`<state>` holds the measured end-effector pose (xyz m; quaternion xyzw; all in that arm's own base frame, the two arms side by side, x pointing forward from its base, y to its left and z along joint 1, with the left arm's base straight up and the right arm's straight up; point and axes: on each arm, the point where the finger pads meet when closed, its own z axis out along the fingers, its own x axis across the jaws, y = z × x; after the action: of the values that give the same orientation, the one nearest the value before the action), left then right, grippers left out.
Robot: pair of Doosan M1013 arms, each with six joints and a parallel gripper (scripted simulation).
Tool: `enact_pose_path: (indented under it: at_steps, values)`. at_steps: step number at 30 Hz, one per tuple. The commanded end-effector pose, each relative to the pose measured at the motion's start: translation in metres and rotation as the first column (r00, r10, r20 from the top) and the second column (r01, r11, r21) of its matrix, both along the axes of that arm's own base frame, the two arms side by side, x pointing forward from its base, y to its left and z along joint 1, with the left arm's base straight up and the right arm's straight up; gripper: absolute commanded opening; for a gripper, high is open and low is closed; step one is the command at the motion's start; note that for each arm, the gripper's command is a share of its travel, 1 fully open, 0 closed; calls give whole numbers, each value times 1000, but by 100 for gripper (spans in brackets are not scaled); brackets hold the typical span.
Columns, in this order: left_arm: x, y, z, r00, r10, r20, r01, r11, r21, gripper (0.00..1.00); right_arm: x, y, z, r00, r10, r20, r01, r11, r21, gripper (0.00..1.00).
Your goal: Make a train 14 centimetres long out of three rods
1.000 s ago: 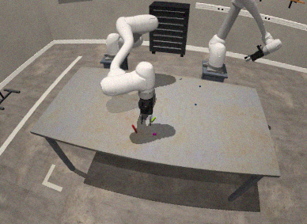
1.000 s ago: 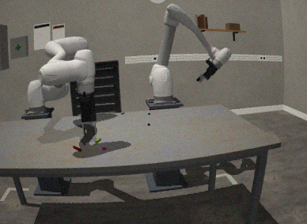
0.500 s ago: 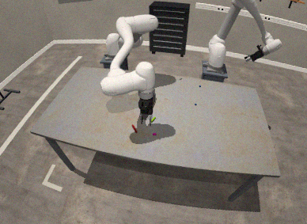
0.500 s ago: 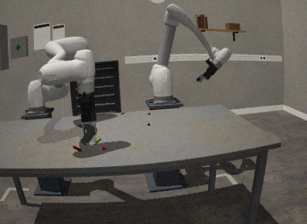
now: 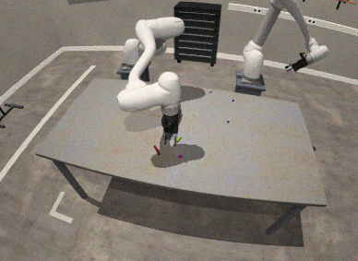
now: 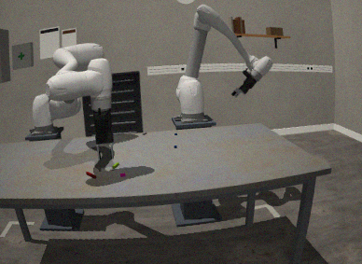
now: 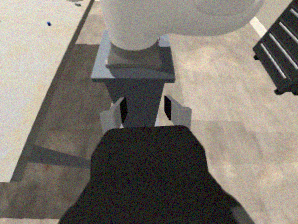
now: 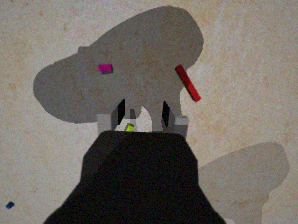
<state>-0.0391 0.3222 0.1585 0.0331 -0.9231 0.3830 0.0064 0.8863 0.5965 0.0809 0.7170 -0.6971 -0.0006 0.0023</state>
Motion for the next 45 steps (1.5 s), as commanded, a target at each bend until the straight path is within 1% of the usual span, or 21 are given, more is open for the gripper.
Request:
enact_pose_path:
  at_steps: [1,22,26,29,31,33,36,40,45]
  values:
    - [0,0,0,1000,0,0,0,1000,1,100,0,0,2,1000,0,2,0,1000,1,100]
    - [0,0,0,1000,0,0,0,1000,1,100,0,0,2,1000,0,2,0,1000,1,100]
    - [0,0,0,1000,0,0,0,1000,1,100,1,0,2,1000,-31,2,31,1000,1,100]
    - [0,0,0,1000,0,0,0,1000,1,100,3,0,2,994,-112,2,112,994,1,100]
    - [0,0,0,1000,0,0,0,1000,1,100,5,1,2,980,-201,3,201,980,1,100]
    - [0,0,0,1000,0,0,0,1000,1,100,5,1,2,980,-201,3,201,980,1,100]
    - [0,0,0,1000,0,0,0,1000,1,100,7,1,2,934,-358,3,358,934,1,100]
    - [0,0,0,1000,0,0,0,1000,1,100,9,2,2,873,-487,3,487,873,1,100]
    - [0,0,0,1000,0,0,0,1000,1,100,10,3,2,767,-641,4,641,767,1,100]
